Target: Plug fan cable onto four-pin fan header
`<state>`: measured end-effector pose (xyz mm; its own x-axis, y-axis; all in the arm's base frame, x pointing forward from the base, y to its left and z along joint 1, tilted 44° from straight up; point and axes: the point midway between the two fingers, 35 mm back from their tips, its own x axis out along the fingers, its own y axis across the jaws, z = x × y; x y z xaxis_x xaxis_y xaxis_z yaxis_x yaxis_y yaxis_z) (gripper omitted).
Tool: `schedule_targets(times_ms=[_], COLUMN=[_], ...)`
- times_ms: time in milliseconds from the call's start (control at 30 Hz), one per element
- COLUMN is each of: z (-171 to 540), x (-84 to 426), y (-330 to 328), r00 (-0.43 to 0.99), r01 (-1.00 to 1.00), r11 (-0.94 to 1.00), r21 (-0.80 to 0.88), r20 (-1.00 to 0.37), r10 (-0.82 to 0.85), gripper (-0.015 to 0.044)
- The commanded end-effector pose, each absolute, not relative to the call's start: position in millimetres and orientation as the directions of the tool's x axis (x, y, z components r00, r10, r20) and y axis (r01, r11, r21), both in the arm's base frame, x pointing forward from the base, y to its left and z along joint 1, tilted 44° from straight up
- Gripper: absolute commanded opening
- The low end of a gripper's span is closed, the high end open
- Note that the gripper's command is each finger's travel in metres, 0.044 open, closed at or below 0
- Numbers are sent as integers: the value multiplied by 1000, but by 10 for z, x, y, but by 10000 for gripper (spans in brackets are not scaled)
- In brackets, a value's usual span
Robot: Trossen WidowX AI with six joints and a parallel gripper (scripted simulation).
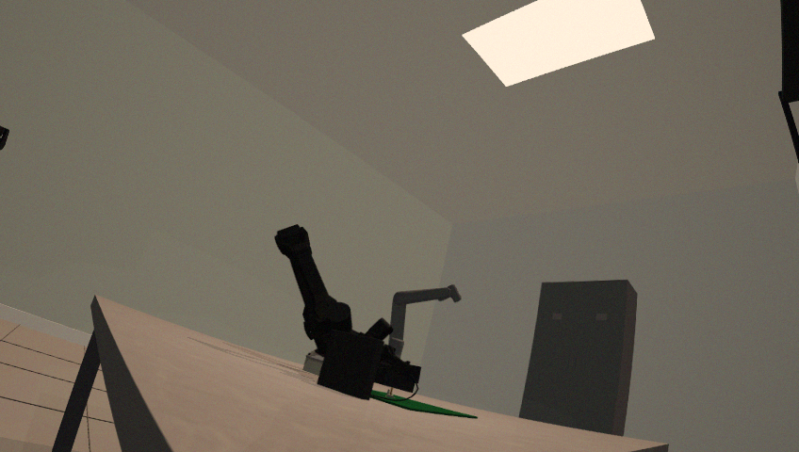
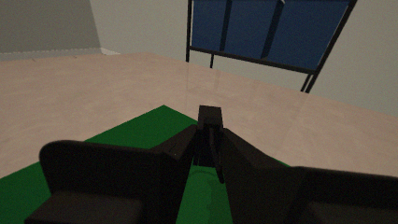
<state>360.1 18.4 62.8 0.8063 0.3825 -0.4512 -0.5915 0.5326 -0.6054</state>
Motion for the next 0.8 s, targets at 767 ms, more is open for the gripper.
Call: schedule_targets(times_ms=[767], z=[453], x=[3618], y=[53], r00=[803], r01=[-596], r11=[529], r21=[-604], r20=[-456], r10=[384], gripper=[0])
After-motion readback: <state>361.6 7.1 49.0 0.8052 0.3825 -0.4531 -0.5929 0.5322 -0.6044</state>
